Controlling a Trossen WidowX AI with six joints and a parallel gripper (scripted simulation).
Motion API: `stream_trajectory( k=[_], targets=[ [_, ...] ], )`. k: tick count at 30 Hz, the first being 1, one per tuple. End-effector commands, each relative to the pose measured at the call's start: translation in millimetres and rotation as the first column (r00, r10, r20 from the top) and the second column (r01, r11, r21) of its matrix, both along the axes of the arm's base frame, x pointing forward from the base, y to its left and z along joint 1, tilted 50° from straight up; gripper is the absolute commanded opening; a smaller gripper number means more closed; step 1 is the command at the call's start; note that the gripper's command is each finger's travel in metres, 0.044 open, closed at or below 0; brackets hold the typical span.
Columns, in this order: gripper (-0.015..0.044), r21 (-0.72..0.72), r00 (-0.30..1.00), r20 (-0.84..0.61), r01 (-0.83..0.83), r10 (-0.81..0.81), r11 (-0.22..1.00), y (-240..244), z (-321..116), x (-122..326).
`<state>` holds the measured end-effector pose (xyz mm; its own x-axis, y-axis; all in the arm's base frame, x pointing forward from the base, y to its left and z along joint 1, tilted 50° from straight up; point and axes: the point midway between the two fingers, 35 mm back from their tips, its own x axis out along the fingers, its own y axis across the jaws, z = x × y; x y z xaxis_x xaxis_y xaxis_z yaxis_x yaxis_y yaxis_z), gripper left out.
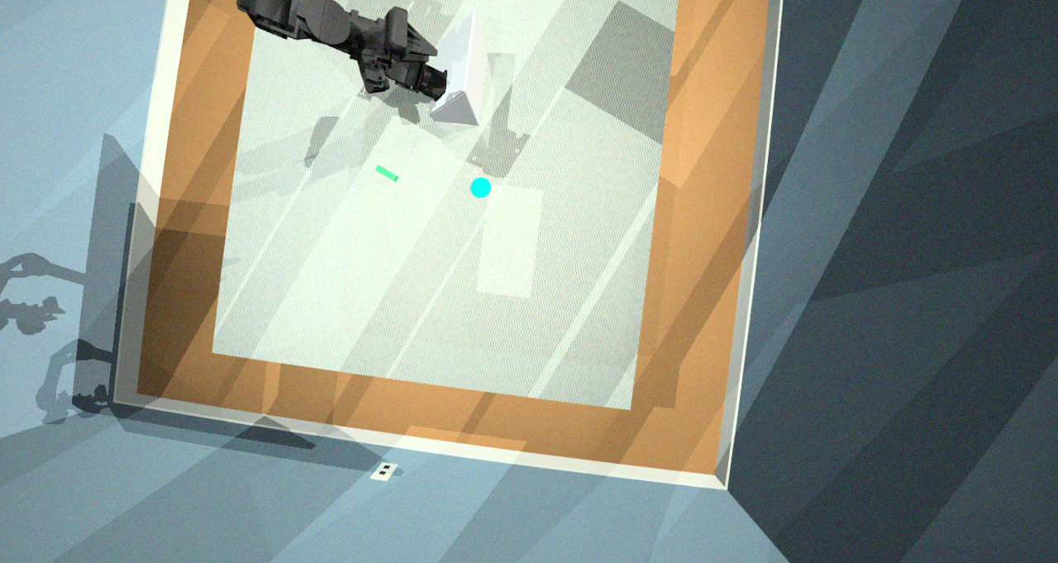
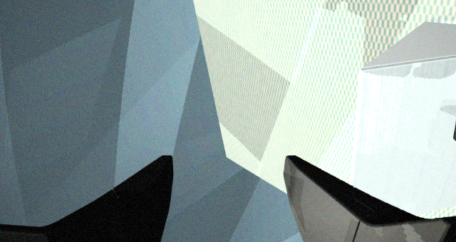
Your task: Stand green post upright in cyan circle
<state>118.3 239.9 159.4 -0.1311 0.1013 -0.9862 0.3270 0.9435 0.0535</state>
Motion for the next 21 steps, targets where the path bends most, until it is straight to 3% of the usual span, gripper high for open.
stream_trajectory(
  k=[1,10,21],
  targets=[
    [0.0233,-0.163,0.963,0.103,-0.232,0.251,0.959,-53.3,-15.8,53.3],
    [0.0233,-0.353,0.854,0.043,-0.472,0.518,0.808,-118.6,-22.8,95.4],
    [0.0233,-0.448,0.634,-0.25,-0.746,0.732,0.493,-207.0,-21.8,122.3]
  ],
)
